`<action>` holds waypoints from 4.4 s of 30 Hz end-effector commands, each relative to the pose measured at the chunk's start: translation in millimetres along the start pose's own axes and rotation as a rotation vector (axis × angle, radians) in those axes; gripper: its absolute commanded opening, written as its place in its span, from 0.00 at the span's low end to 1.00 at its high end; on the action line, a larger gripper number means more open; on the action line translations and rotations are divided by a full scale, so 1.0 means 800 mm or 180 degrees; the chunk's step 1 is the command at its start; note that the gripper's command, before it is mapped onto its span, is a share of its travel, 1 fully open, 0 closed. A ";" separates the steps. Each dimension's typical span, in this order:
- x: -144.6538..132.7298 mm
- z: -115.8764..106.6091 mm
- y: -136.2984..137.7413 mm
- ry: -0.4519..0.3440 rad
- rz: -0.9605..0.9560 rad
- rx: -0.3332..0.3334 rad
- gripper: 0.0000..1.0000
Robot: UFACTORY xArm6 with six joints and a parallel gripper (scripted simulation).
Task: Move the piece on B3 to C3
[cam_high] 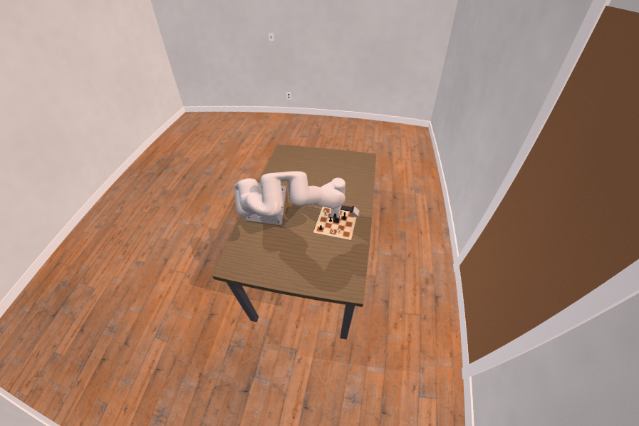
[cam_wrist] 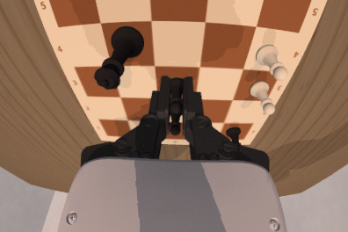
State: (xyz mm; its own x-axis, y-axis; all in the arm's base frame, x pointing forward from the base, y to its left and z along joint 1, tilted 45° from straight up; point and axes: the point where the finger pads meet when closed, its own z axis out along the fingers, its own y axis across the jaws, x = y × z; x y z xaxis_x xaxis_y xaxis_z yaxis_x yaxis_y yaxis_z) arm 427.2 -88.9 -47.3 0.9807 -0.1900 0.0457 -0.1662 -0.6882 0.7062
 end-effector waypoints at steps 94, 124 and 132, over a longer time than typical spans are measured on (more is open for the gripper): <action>0.002 -0.008 0.000 0.0010 0.0003 0.0005 0.34; 0.001 -0.112 0.000 0.0010 0.0003 0.0005 1.00; 0.001 -0.112 0.000 0.0010 0.0003 0.0005 1.00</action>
State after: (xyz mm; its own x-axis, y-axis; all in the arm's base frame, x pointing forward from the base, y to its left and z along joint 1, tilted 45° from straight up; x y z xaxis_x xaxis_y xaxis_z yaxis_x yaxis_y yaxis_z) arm 436.0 -27.5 14.8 0.9807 -0.1900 0.0454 -0.1660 -0.6878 0.7066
